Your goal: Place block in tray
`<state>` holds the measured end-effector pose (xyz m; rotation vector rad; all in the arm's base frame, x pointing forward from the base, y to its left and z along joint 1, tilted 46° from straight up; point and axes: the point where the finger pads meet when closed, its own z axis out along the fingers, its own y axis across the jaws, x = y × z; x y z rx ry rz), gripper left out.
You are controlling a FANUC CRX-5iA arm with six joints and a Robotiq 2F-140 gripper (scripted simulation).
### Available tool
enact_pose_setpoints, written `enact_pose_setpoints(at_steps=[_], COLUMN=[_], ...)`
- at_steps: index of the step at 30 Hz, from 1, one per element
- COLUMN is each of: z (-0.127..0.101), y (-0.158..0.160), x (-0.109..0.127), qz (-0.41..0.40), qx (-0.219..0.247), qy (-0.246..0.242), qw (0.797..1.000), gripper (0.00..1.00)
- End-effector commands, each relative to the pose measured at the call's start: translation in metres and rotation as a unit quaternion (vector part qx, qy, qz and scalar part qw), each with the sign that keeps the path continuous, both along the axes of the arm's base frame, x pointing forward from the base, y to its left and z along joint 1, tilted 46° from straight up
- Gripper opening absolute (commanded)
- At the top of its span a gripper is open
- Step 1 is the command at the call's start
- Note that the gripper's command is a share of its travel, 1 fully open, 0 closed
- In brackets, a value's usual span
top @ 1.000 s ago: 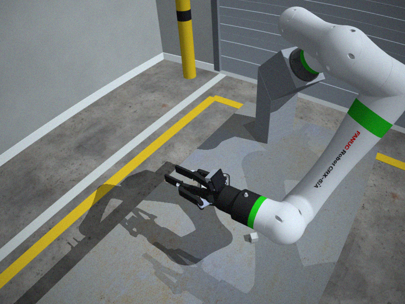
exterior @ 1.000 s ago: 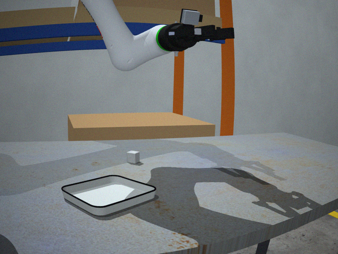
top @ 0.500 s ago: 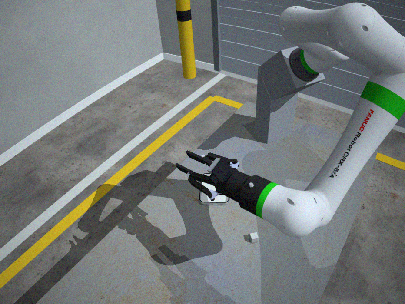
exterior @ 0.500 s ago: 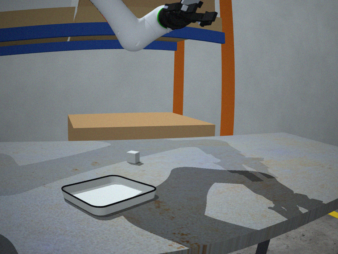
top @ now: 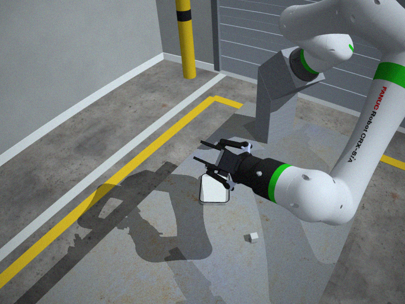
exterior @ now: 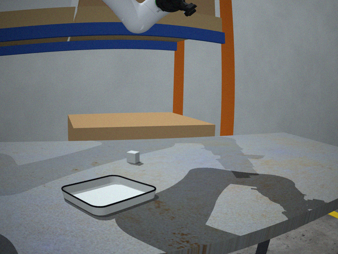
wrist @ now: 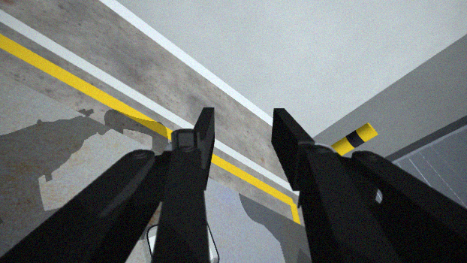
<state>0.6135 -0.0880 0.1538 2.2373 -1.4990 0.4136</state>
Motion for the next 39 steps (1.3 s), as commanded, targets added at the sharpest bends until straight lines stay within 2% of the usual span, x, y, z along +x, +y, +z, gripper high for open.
enact_pose_setpoints(at_steps=[1, 2, 6, 8, 10, 11, 13, 14, 15, 16, 18, 19, 20, 21, 23, 24, 25, 26, 28, 29, 30, 31, 32, 34, 35, 36, 38, 39], z=[0.015, 0.023, 0.023, 0.04, 0.04, 0.048, 0.048, 0.056, 0.056, 0.065, 0.065, 0.073, 0.073, 0.082, 0.082, 0.09, 0.09, 0.099, 0.099, 0.108, 0.108, 0.116, 0.116, 0.067, 0.066, 0.062, 0.046, 0.046], y=[0.006, 0.011, 0.011, 0.022, 0.022, 0.028, 0.028, 0.035, 0.035, 0.042, 0.042, 0.049, 0.049, 0.057, 0.057, 0.064, 0.064, 0.071, 0.071, 0.079, 0.079, 0.086, 0.086, 0.135, 0.137, 0.141, 0.16, 0.16], x=[-0.014, -0.023, -0.023, -0.04, -0.04, -0.049, -0.049, -0.057, -0.057, -0.065, -0.065, -0.073, -0.073, -0.081, -0.081, -0.089, -0.089, -0.097, -0.097, -0.104, -0.104, -0.112, -0.112, -0.091, -0.091, -0.089, -0.083, -0.083], qz=[0.053, 0.09, 0.09, 0.168, 0.168, 0.209, 0.209, 0.25, 0.25, 0.291, 0.291, 0.332, 0.332, 0.373, 0.373, 0.414, 0.414, 0.453, 0.453, 0.492, 0.492, 0.529, 0.529, 0.541, 0.541, 0.535, 0.535, 0.535], qx=[0.033, 0.052, 0.052, 0.089, 0.089, 0.107, 0.107, 0.124, 0.124, 0.14, 0.14, 0.154, 0.154, 0.168, 0.168, 0.18, 0.18, 0.19, 0.19, 0.199, 0.199, 0.205, 0.205, 0.266, 0.266, 0.298, 0.298, 0.298], qy=[0.041, 0.06, 0.06, 0.094, 0.094, 0.108, 0.108, 0.119, 0.119, 0.129, 0.129, 0.136, 0.136, 0.142, 0.142, 0.146, 0.146, 0.149, 0.149, 0.149, 0.149, 0.149, 0.149, 0.106, 0.106, 0.081, 0.081, 0.081], qw=[0.997, 0.993, 0.993, 0.977, 0.977, 0.966, 0.966, 0.953, 0.953, 0.938, 0.938, 0.92, 0.92, 0.901, 0.901, 0.881, 0.881, 0.858, 0.858, 0.835, 0.835, 0.81, 0.81, 0.791, 0.791, 0.786, 0.786, 0.786], gripper=[0.36, 0.36, 0.36, 0.36, 0.36, 0.36, 0.36, 0.36, 0.36, 0.36, 0.36, 0.36, 0.36, 0.36, 0.36, 0.36, 0.36, 0.36, 0.36, 0.36, 0.36, 0.36, 0.36, 0.36, 0.36, 0.36, 0.36, 0.36])
